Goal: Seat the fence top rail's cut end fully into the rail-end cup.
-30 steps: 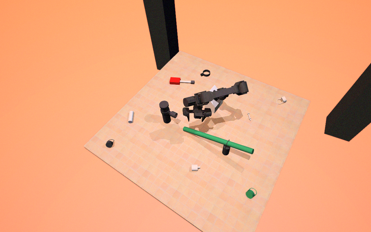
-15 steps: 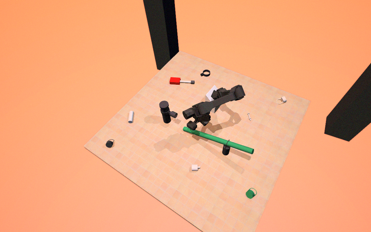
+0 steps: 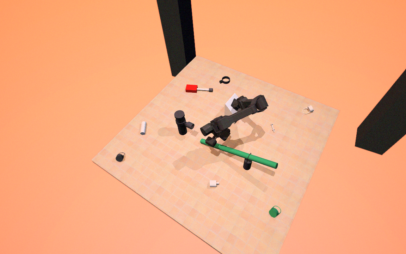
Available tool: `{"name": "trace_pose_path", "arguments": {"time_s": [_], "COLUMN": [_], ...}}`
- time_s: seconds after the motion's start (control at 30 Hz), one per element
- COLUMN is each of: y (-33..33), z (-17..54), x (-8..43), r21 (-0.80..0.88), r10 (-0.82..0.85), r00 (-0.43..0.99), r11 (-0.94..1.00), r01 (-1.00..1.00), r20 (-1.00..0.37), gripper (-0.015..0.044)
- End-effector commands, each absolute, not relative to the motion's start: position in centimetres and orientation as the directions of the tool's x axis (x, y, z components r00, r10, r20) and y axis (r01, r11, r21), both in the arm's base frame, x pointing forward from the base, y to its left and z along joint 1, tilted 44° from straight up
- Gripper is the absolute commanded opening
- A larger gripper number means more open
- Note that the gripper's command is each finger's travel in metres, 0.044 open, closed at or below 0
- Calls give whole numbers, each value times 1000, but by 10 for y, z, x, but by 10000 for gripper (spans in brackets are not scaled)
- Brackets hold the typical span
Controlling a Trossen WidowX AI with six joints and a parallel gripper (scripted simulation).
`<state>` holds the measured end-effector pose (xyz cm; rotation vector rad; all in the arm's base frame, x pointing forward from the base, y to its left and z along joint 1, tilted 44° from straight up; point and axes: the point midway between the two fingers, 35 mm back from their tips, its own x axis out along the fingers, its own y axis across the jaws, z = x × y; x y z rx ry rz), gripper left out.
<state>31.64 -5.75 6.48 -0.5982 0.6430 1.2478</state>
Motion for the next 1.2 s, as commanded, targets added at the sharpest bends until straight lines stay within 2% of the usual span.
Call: {"name": "trace_pose_path", "arguments": {"time_s": [0.0,1.17], "y": [-53,-16], "z": [58,18], "x": [317,328], "r21": [-53,-54], "r10": [665,665], "r00": [192,193], "r11": [224,224], "r01": [-973,-973], "r20": [-722,-721], "gripper": [440,440]}}
